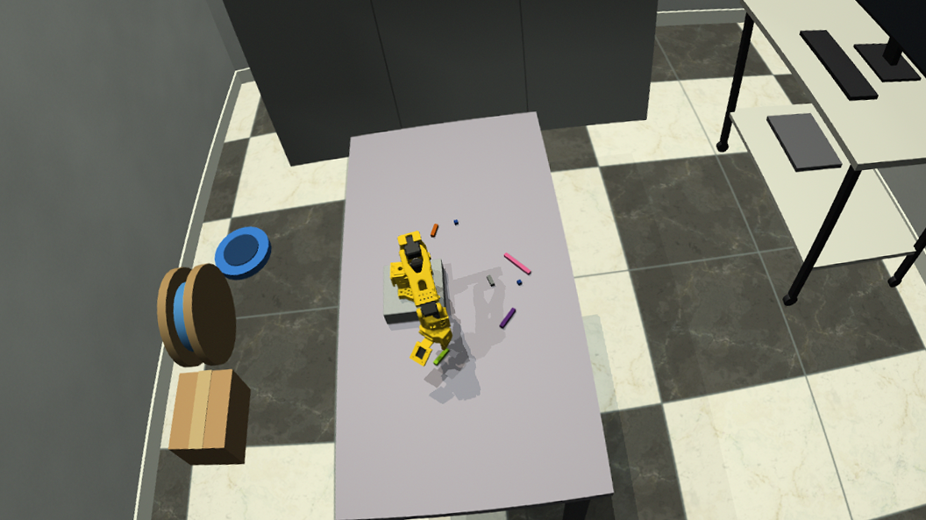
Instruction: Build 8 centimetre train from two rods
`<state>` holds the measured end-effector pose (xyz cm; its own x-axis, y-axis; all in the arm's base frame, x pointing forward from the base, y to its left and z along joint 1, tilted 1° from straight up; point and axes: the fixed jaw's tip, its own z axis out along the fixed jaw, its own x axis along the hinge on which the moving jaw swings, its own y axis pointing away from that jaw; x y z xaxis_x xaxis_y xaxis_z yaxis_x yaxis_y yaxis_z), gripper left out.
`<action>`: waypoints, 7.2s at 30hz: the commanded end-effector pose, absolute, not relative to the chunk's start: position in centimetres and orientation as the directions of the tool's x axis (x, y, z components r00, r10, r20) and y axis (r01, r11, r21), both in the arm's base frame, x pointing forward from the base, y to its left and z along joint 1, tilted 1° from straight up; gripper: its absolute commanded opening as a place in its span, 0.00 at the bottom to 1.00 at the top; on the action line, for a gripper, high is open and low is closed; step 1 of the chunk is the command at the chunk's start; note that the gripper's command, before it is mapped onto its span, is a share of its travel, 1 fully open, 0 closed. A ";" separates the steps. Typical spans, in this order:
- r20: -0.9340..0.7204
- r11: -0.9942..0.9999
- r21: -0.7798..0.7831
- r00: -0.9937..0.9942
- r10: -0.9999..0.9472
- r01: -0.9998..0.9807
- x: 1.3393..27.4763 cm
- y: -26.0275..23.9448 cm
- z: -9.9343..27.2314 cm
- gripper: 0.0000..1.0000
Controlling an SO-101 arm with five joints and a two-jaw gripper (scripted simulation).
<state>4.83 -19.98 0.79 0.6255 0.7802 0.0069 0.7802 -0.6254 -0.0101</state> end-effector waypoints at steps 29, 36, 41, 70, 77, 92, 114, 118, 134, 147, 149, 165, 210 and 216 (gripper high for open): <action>0.017 -0.663 -0.022 0.663 0.748 0.749 4.1 -20.1 0.7 0.19; 0.017 -0.663 -0.022 0.663 0.748 0.749 4.1 -20.2 0.1 0.19; 0.017 -0.663 -0.022 0.663 0.748 0.749 4.1 -20.2 -0.4 0.19; 0.017 -0.663 -0.022 0.663 0.748 0.749 4.1 -20.0 -4.2 0.19; 0.025 -0.662 -0.031 0.662 0.749 0.749 4.0 -19.6 -4.5 0.19; 0.025 -0.662 -0.031 0.662 0.749 0.749 4.0 -19.6 -4.5 0.19; 0.025 -0.662 -0.031 0.662 0.749 0.749 4.0 -19.6 -4.5 0.10; 0.025 -0.662 -0.031 0.662 0.749 0.749 4.0 -19.6 -4.5 0.07; 0.025 -0.662 -0.031 0.662 0.749 0.749 4.0 -19.6 -4.5 0.00; 0.025 -0.662 -0.031 0.662 0.749 0.749 4.0 -19.6 -4.5 0.00; 0.025 -0.662 -0.031 0.662 0.749 0.749 4.0 -19.6 -4.5 0.00; 0.025 -0.662 -0.031 0.662 0.749 0.749 4.0 -19.6 -4.3 0.00; 0.024 -0.578 -0.031 0.579 0.815 0.815 6.1 -18.7 -0.9 0.00; 0.022 -0.463 -0.031 0.464 0.886 0.886 9.0 -17.3 -1.0 0.00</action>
